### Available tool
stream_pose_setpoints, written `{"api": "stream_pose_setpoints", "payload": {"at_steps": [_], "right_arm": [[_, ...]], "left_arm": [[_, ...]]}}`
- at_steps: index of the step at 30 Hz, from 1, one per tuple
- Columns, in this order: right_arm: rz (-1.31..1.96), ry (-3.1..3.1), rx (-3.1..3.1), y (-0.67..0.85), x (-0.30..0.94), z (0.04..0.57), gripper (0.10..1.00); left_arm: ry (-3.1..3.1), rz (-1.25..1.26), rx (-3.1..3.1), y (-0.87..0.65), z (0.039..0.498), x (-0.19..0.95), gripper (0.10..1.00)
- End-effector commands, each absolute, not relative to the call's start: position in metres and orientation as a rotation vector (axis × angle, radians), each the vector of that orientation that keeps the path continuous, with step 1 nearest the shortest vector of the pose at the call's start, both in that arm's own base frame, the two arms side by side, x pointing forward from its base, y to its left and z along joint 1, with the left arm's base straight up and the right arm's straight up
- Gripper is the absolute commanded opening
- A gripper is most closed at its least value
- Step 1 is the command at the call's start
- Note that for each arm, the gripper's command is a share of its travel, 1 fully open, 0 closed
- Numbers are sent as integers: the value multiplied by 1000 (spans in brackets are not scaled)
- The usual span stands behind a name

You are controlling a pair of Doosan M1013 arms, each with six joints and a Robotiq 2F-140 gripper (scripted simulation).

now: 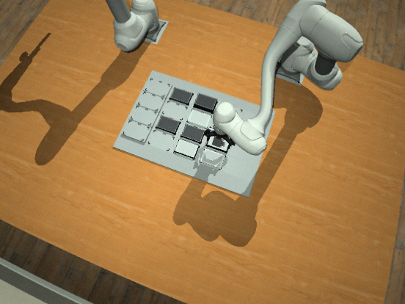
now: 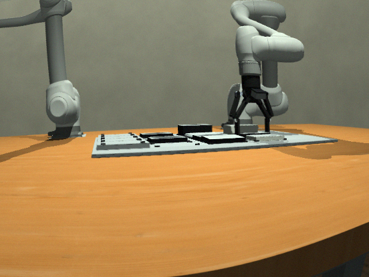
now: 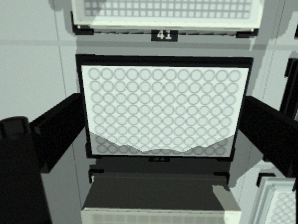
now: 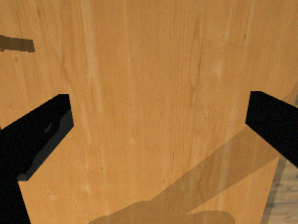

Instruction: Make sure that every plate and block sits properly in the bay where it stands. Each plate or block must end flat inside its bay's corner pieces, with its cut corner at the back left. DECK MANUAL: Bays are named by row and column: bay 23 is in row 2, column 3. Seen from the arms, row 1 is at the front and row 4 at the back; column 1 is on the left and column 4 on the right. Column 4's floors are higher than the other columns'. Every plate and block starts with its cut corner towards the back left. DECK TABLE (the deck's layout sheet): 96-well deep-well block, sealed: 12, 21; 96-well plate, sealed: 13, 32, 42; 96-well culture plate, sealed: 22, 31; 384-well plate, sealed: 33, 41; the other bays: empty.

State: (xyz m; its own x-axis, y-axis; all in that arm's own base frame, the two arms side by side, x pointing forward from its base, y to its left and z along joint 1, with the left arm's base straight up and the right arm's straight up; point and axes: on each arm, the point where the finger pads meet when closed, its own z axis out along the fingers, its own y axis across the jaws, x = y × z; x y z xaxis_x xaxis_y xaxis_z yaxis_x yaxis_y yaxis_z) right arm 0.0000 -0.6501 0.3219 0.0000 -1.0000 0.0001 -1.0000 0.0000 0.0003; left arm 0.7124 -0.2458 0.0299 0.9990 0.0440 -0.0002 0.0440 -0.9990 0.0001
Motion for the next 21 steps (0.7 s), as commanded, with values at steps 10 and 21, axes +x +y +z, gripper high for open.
{"api": "stream_pose_setpoints", "payload": {"at_steps": [10, 21], "right_arm": [[2, -2221, 2221, -650, 0, 323, 1000], [2, -2221, 2221, -650, 0, 323, 1000]], "left_arm": [[69, 3, 3140, -246, 31, 713, 99], [69, 3, 3140, -246, 33, 713, 99]]}}
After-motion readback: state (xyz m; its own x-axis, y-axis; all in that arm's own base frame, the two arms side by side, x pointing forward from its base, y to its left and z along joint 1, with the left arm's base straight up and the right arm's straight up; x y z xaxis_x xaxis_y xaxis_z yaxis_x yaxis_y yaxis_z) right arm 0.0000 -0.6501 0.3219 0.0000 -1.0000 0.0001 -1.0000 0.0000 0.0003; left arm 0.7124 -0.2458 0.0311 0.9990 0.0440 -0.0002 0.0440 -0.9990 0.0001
